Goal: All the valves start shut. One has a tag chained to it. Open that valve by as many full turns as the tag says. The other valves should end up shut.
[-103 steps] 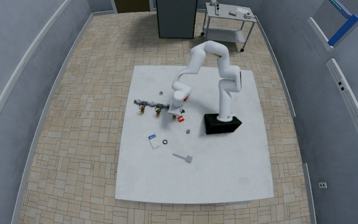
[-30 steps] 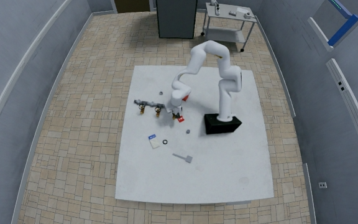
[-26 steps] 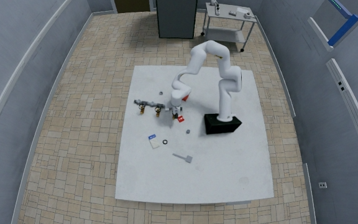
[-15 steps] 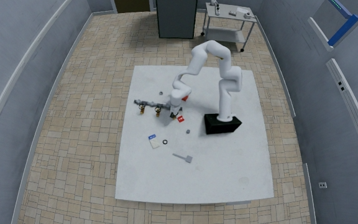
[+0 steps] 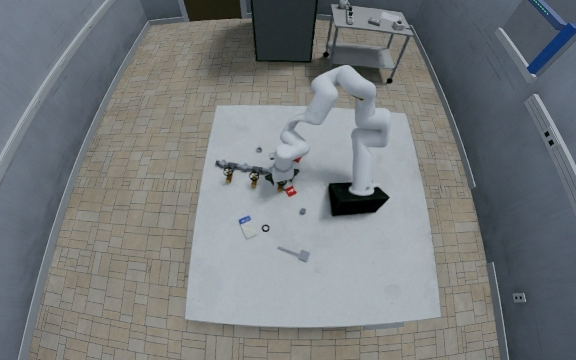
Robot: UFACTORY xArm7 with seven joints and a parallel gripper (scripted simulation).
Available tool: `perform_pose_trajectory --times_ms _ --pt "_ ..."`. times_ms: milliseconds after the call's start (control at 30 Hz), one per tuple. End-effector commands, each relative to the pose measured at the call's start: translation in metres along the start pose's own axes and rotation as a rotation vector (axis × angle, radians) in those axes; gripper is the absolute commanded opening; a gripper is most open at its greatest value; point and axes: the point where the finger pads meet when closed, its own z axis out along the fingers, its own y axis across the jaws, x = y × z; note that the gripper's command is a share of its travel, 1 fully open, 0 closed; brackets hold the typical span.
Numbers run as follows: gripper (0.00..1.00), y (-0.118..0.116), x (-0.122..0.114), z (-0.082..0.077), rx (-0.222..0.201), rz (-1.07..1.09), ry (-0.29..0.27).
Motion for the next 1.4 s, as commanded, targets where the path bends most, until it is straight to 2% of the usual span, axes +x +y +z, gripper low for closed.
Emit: perform_pose_trajectory --times_ms 0,267,300,1367 --pt "1.00 -0.0012 -0.0015 -0.0008 0.031 0.168 0.032" --pt "1.00 -0.0012 -0.0015 -0.0008 0.031 0.189 0.031" --pt "0.00 -0.0012 -0.0015 -0.0008 0.031 0.189 0.031" --pt "0.00 -0.0012 -0.0015 -0.0008 0.031 0.164 0.032"
